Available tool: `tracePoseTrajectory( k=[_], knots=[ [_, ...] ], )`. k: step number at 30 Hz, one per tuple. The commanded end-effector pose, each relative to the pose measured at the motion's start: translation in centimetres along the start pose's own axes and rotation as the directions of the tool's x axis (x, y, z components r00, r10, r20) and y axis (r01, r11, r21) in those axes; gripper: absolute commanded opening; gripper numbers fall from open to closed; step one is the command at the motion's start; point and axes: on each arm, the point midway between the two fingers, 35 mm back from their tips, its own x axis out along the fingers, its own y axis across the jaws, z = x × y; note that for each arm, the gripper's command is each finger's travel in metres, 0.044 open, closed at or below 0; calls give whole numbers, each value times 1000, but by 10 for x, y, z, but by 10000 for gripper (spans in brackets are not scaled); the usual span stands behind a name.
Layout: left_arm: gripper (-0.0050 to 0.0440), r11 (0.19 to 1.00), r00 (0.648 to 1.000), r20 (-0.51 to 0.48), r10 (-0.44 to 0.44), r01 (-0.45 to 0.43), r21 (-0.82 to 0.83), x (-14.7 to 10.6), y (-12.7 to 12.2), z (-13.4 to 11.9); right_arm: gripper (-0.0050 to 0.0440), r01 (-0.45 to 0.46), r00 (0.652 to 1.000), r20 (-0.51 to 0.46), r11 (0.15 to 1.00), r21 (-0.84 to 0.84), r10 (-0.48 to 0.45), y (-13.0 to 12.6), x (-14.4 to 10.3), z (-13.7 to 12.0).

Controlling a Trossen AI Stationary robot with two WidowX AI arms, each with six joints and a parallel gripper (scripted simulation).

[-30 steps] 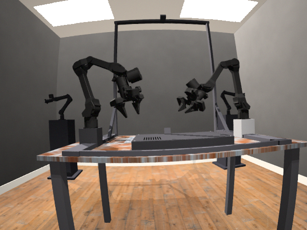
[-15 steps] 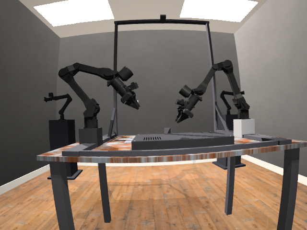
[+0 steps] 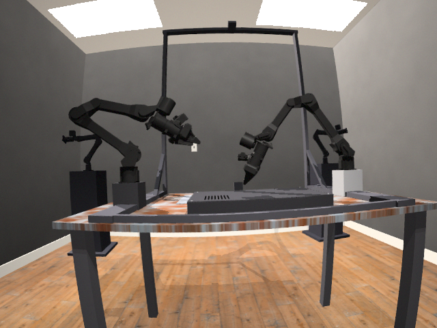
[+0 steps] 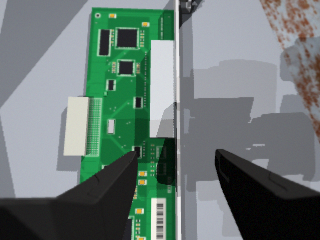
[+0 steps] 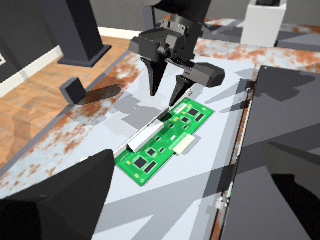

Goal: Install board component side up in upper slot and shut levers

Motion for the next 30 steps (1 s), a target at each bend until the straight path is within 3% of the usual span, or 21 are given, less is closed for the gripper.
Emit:
tracePoseTrajectory(
  k=[1,10,16,19,30],
  knots=[
    [223,998,999,-11,31,-30,46,3,0,16,400,-13,999,42,999,-37,15,5,-2,5],
    [213,997,999,-20,46,-45,58,10,3,17,400,-11,999,49,999,-35,13,5,-3,7],
    [193,998,999,-17,43,-42,54,44,3,17,400,-10,999,49,999,-32,12,4,-3,9],
    [188,998,999,-17,43,-42,54,46,3,16,400,-10,999,49,999,-32,12,4,-3,9],
    [120,998,999,-24,44,-42,53,56,4,13,400,-10,999,49,999,-32,12,4,-3,9]
  ],
)
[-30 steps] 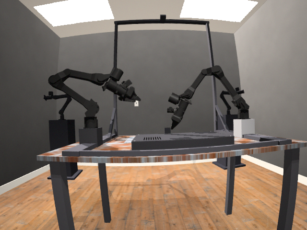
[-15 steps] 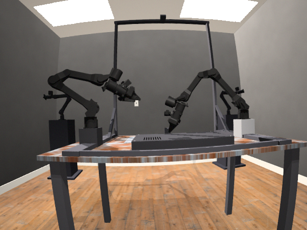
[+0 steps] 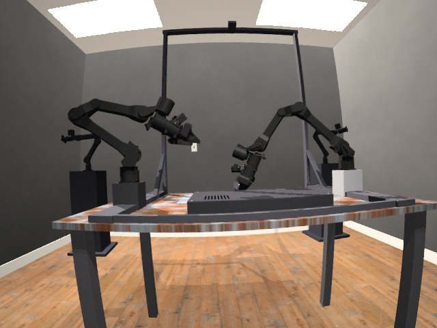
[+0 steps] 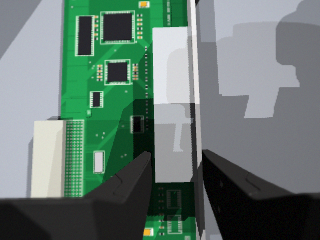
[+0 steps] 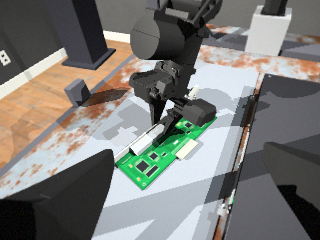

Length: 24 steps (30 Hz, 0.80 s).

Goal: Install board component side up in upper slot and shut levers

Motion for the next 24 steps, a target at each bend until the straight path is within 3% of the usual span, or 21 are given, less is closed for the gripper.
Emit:
tracePoseTrajectory(
  k=[1,8,9,10,17,24],
  knots=[
    [113,1000,1000,30,3,-3,2,-5,0,12,400,4,1000,24,1000,-1,-4,-1,-3,8],
    [80,1000,999,41,1,-1,2,-11,0,15,400,4,1000,24,1000,-1,-4,-1,-3,8],
    [56,1000,999,47,2,-2,3,-15,-1,18,400,4,1000,24,1000,-1,-4,-1,-3,8],
    [80,1000,998,57,2,-2,3,-20,-1,22,400,4,1000,24,1000,-1,-4,-1,-3,8],
    [82,1000,998,68,2,-2,3,-61,-2,42,400,4,1000,24,1000,-1,-4,-1,-3,8],
    [82,997,998,45,42,-39,-70,-59,8,27,400,3,1000,5,1000,28,-3,2,-2,9]
  ],
)
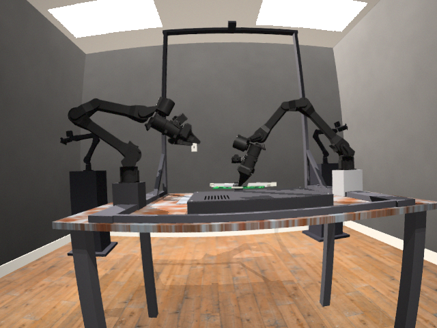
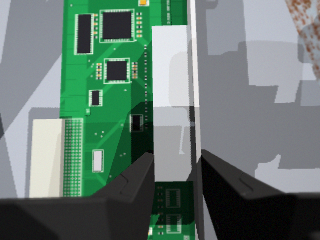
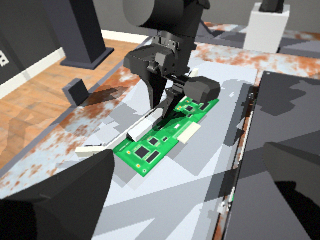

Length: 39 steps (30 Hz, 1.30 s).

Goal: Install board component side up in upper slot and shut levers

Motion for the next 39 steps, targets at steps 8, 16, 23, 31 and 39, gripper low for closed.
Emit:
tracePoseTrajectory(
  k=[8,16,23,31,39],
  knots=[
    [82,964,990,37,133,-120,-236,-24,29,-9,400,68,969,-246,966,251,-5,26,10,-26],
    [82,962,990,37,135,-122,-243,-24,33,-12,400,207,911,-409,919,335,-56,42,11,-52],
    [82,964,991,37,132,-120,-238,-26,47,-15,400,399,826,-537,851,342,-171,56,5,-77],
    [82,964,990,44,134,-120,-237,-27,47,-12,400,566,751,-569,770,295,-334,66,-6,-93],
    [82,964,990,44,135,-121,-238,-27,48,-12,400,652,724,-503,707,275,-472,76,-16,-96]
  ],
)
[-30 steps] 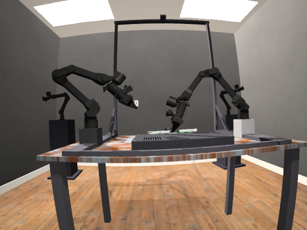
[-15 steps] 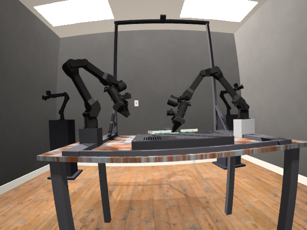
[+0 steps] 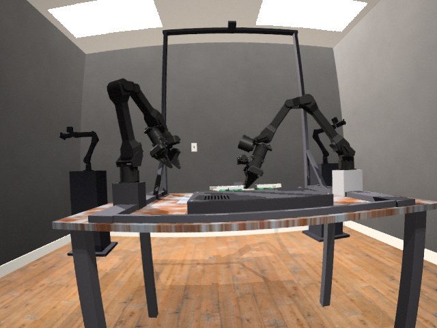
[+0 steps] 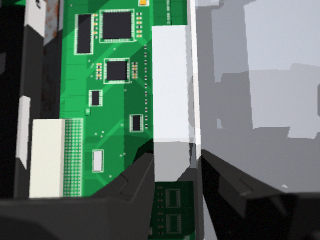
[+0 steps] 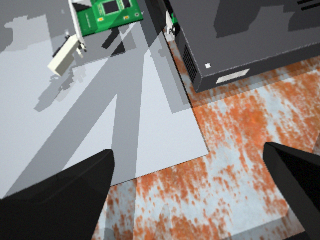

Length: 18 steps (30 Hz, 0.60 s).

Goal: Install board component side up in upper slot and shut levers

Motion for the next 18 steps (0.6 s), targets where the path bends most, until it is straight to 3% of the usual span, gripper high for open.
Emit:
tracePoseTrajectory(
  k=[1,9,18],
  knots=[
    [82,1000,998,63,-14,14,2,-18,-4,20,400,46,995,90,998,51,-51,8,-12,-1],
    [82,1000,999,49,-11,10,1,-13,-4,16,400,39,957,283,996,86,-62,16,-31,-8],
    [82,1000,999,49,-11,10,1,-13,-4,16,400,-10,919,393,996,92,-27,25,-43,-13]
  ],
)
